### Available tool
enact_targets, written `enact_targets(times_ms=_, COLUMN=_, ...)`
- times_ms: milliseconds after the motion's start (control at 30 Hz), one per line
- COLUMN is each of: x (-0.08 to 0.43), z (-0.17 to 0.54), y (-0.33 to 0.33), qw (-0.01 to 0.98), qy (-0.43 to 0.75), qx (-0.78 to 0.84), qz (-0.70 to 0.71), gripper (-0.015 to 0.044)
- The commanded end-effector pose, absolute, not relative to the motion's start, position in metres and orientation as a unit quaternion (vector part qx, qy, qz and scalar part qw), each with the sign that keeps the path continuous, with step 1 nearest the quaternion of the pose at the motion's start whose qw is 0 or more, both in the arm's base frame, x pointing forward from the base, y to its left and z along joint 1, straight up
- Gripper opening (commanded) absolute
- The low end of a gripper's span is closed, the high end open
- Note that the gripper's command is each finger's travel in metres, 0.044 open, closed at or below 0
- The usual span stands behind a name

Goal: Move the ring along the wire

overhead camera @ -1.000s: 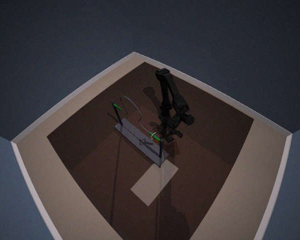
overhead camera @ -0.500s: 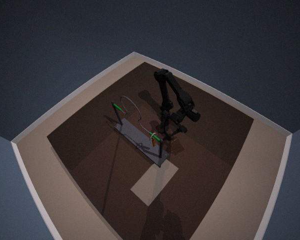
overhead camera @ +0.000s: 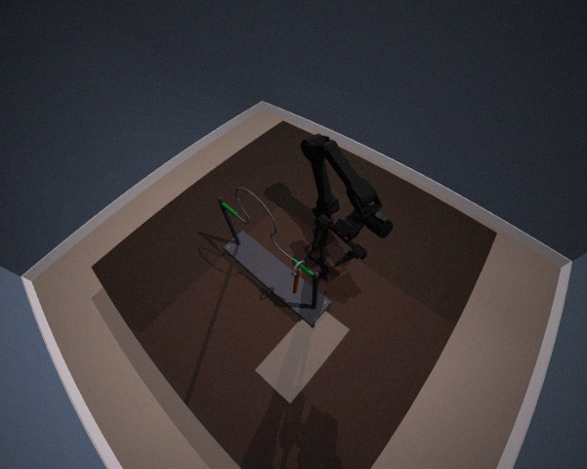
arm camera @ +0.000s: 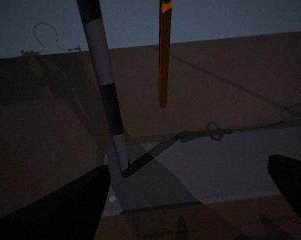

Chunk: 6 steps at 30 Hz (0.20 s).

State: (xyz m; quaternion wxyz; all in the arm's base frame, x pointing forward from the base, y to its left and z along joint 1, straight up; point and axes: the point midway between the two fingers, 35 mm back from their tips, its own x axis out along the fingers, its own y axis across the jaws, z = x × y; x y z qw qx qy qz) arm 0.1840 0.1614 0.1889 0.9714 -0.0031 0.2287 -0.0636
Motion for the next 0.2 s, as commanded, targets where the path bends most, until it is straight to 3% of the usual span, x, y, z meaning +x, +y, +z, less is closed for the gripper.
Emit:
enact_targets(times_ms=0, x=0.184, z=0.1895, y=0.1612, qw=0.972, qy=0.227, qx=-0.003, qz=-0.065, gripper=0.044)
enact_targets(times_ms=167, x=0.184, z=0.1895, y=0.1612, qw=0.972, qy=0.227, qx=-0.003, qz=-0.065, gripper=0.044)
